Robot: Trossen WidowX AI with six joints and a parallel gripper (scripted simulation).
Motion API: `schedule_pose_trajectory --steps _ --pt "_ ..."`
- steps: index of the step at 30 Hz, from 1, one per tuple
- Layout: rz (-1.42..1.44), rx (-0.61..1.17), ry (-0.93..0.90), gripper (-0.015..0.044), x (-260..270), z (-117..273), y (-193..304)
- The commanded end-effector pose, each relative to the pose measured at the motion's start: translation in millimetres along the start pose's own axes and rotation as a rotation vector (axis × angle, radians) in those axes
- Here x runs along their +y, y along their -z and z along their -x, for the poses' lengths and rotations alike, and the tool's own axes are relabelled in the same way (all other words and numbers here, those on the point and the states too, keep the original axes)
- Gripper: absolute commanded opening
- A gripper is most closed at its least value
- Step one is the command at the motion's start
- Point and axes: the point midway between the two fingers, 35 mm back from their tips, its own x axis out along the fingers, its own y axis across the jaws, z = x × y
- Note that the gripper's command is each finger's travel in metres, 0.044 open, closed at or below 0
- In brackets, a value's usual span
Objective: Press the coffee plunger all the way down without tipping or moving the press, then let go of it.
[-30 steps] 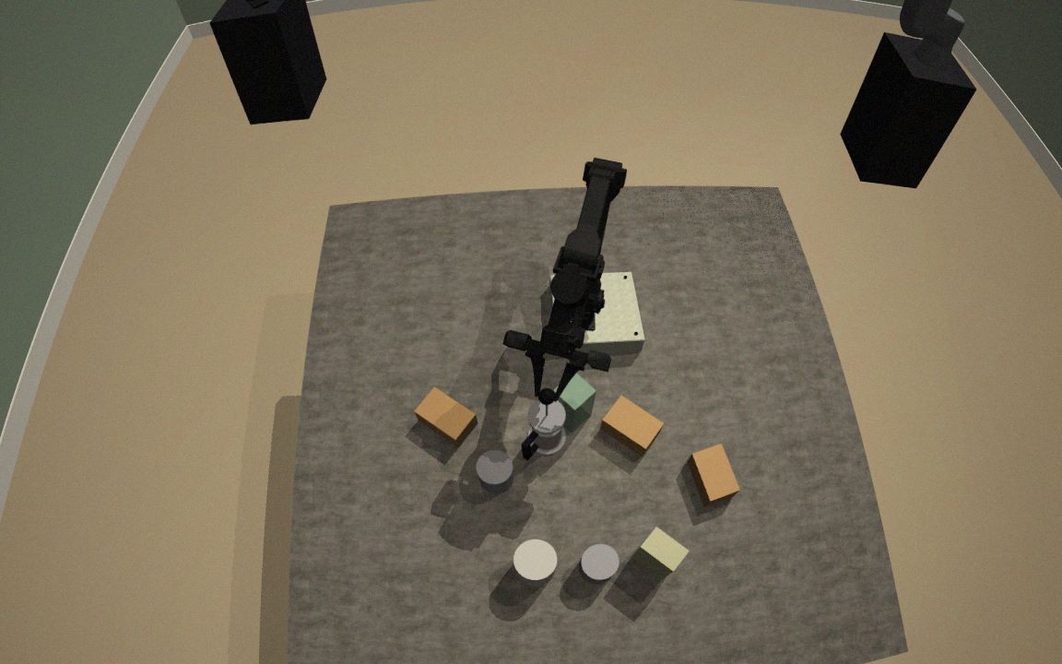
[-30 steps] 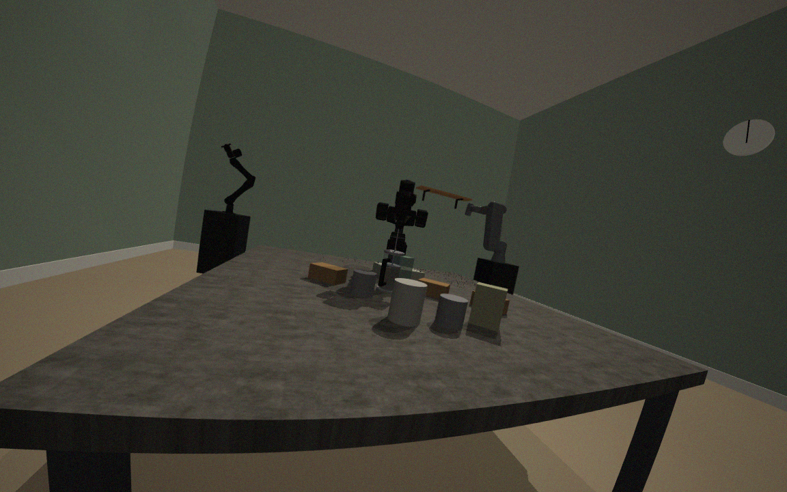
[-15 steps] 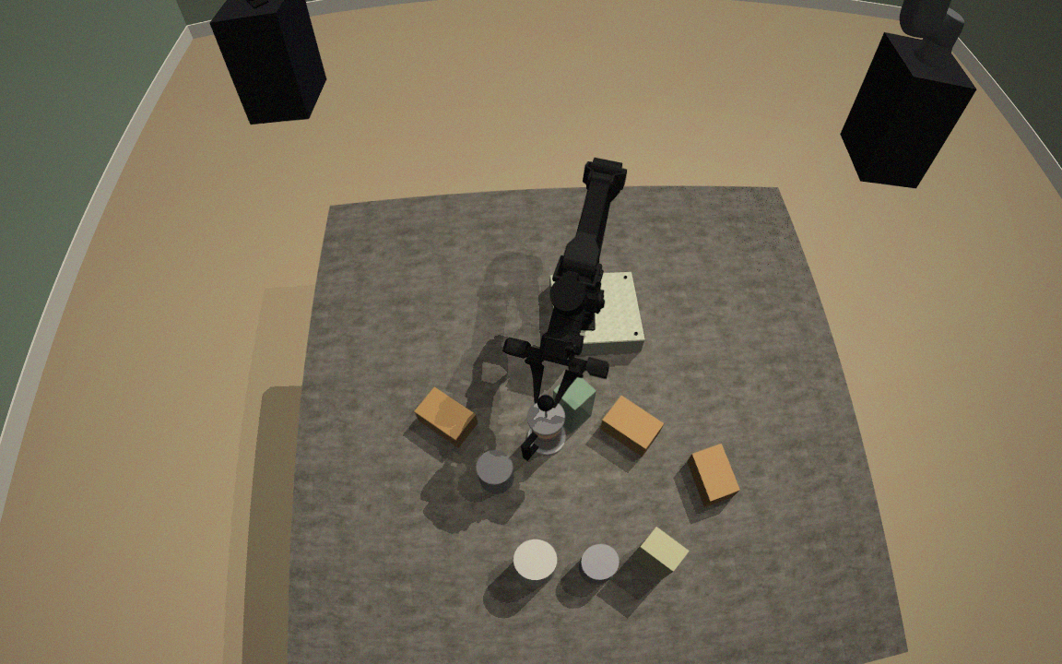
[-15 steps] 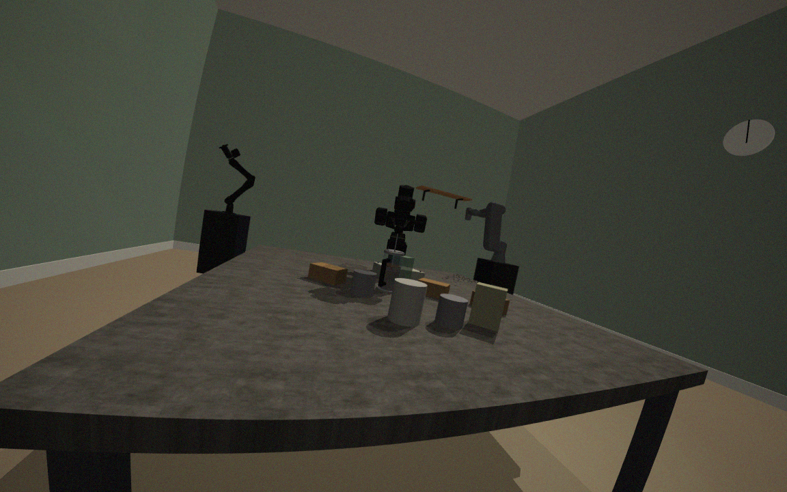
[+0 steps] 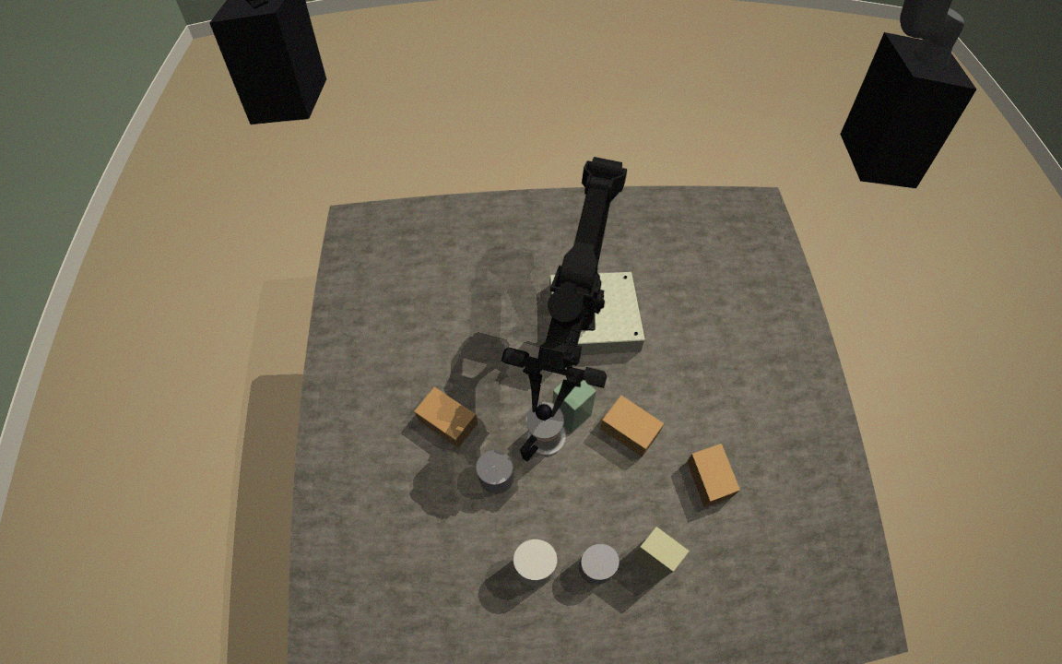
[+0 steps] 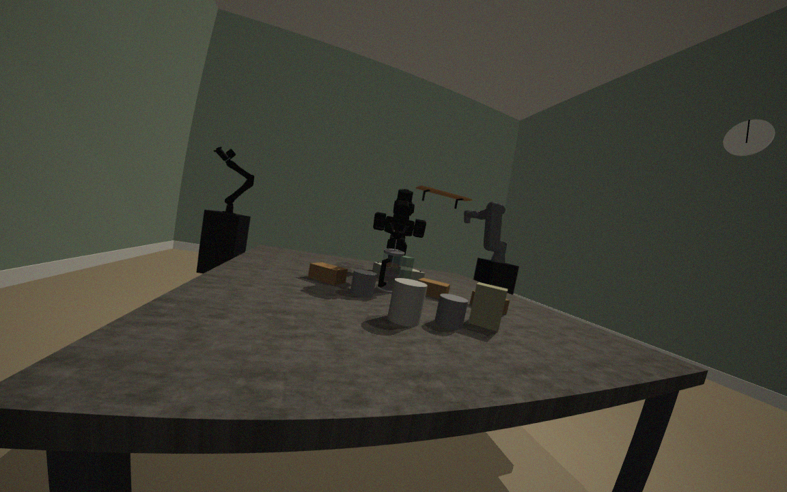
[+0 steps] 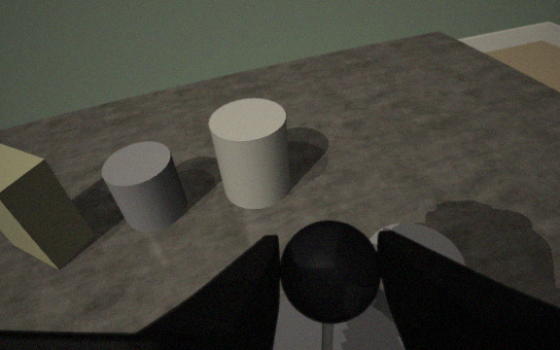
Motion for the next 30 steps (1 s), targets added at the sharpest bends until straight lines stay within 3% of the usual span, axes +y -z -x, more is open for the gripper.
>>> schedule_pose_trajectory --steps 1,30 --pt "0.006 0.092 -0.001 0.0119 0.0 -9.6 29.4" --pt "0.006 0.092 -0.001 0.0119 -0.3 -17.2 22.4"
